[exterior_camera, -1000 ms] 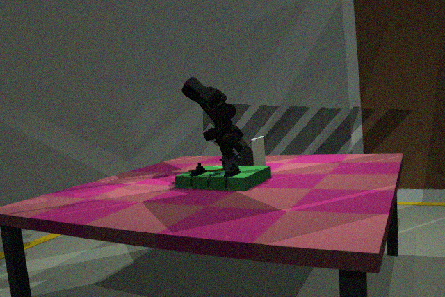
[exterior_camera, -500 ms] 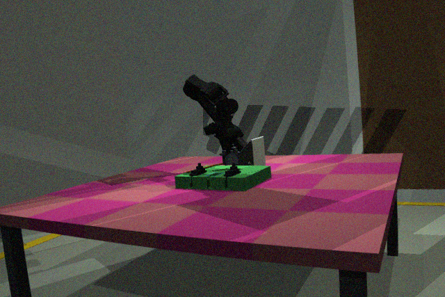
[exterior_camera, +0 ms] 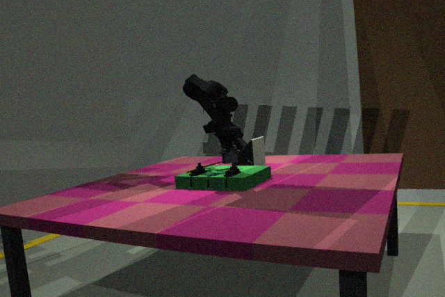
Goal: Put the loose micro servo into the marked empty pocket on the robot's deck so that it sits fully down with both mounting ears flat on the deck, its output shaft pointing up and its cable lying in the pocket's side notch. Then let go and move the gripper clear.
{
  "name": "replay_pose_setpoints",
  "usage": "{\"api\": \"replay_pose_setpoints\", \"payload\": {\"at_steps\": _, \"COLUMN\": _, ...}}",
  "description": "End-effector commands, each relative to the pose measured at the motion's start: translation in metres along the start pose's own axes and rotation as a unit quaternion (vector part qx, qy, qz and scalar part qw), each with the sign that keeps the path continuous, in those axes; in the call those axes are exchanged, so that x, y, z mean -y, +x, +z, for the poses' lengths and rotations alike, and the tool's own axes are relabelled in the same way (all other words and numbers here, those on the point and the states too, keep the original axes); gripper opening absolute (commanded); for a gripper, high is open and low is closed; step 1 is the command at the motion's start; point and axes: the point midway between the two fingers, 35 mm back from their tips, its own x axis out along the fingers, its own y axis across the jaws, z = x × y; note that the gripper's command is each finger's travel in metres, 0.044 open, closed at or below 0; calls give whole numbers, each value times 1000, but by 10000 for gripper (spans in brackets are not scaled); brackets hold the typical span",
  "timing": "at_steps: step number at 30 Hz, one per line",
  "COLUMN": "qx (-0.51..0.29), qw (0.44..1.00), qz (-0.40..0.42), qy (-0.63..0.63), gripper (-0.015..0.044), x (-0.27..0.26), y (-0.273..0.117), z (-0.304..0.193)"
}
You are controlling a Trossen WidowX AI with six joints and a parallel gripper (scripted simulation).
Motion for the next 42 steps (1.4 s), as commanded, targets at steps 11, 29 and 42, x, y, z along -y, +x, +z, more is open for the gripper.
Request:
{"api": "replay_pose_setpoints", "payload": {"at_steps": 11, "qx": 0, "qw": 992, "qz": 5, "qy": -123, "gripper": 0, "x": 0, "y": -3, "z": 3}}
{"api": "replay_pose_setpoints", "payload": {"at_steps": 29, "qx": 1, "qw": 942, "qz": 5, "qy": -334, "gripper": 0, "x": 0, "y": -3, "z": 3}}
{"api": "replay_pose_setpoints", "payload": {"at_steps": 42, "qx": 2, "qw": 943, "qz": 5, "qy": -333, "gripper": 0, "x": -23, "y": -3, "z": 32}}
